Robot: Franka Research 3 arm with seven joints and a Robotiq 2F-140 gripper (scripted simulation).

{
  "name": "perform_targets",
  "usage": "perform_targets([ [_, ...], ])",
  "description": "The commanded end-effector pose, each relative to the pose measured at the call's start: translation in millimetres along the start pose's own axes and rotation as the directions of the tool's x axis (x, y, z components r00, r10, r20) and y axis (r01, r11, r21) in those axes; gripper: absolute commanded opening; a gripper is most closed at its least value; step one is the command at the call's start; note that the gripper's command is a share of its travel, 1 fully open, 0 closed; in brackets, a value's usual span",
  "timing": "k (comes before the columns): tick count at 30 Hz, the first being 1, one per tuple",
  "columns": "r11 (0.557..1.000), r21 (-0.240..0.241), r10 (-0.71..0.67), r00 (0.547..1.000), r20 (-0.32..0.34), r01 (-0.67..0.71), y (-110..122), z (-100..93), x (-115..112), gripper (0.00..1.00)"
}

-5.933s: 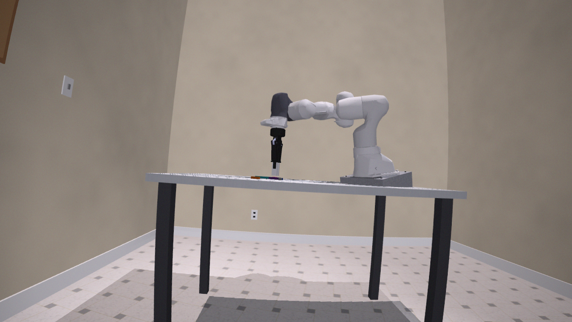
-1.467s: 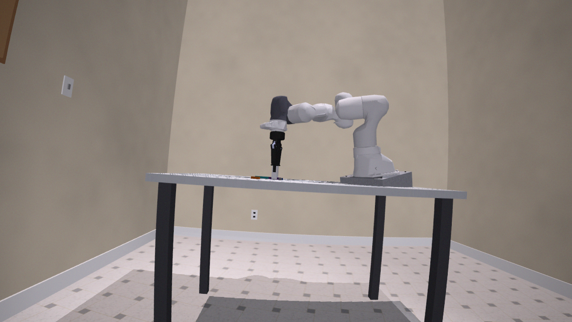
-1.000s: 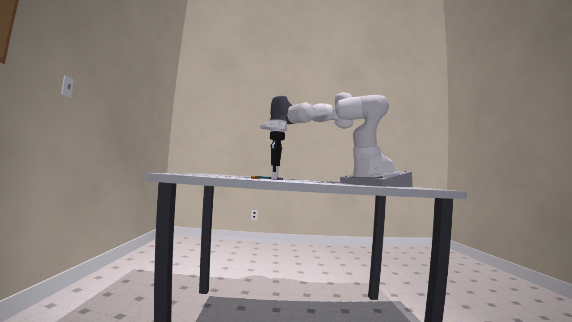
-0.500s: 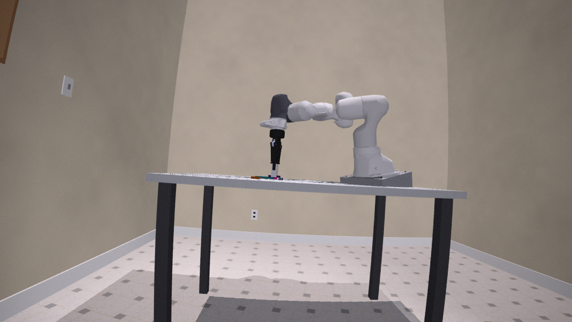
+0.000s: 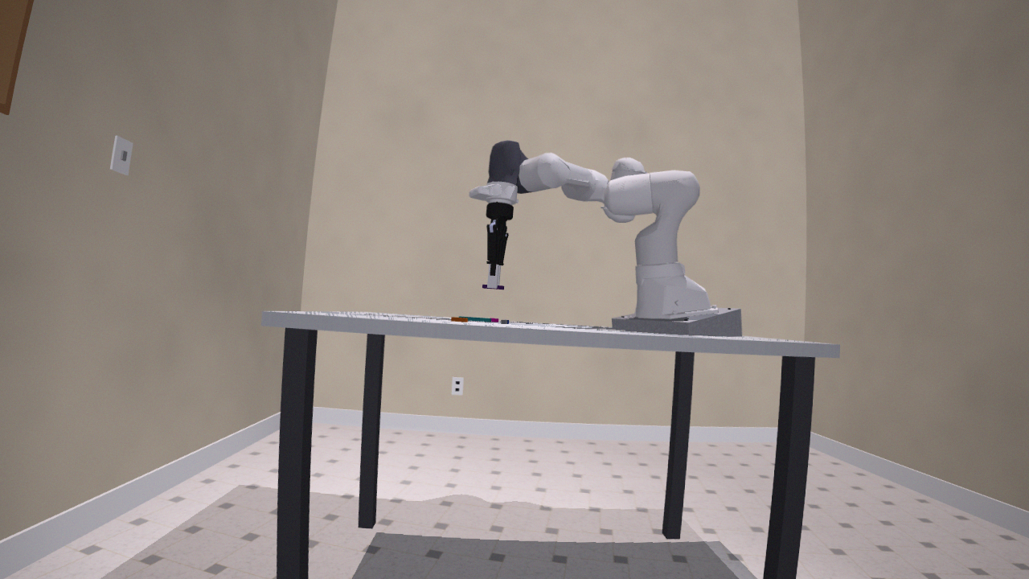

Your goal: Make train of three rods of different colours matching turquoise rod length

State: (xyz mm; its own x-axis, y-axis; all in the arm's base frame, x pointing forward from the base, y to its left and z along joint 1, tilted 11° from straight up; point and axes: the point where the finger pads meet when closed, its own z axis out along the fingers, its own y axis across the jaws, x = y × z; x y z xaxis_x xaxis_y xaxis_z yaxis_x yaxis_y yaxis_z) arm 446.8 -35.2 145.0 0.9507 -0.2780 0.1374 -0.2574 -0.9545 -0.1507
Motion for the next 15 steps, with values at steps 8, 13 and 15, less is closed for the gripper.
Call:
perform_targets([
  [8, 1.000, -0.009, -0.012, 1.000, 0.021, 0.013, 4.0, -7.5, -5.8, 0.03],
  [13, 0.999, -0.009, 0.047, 0.999, 0.020, -0.047, -2.1, -7.9, -7.2, 0.03],
  [15, 0.999, -0.009, 0.047, 0.999, 0.020, -0.047, -2.1, -7.9, -7.2, 0.03],
])
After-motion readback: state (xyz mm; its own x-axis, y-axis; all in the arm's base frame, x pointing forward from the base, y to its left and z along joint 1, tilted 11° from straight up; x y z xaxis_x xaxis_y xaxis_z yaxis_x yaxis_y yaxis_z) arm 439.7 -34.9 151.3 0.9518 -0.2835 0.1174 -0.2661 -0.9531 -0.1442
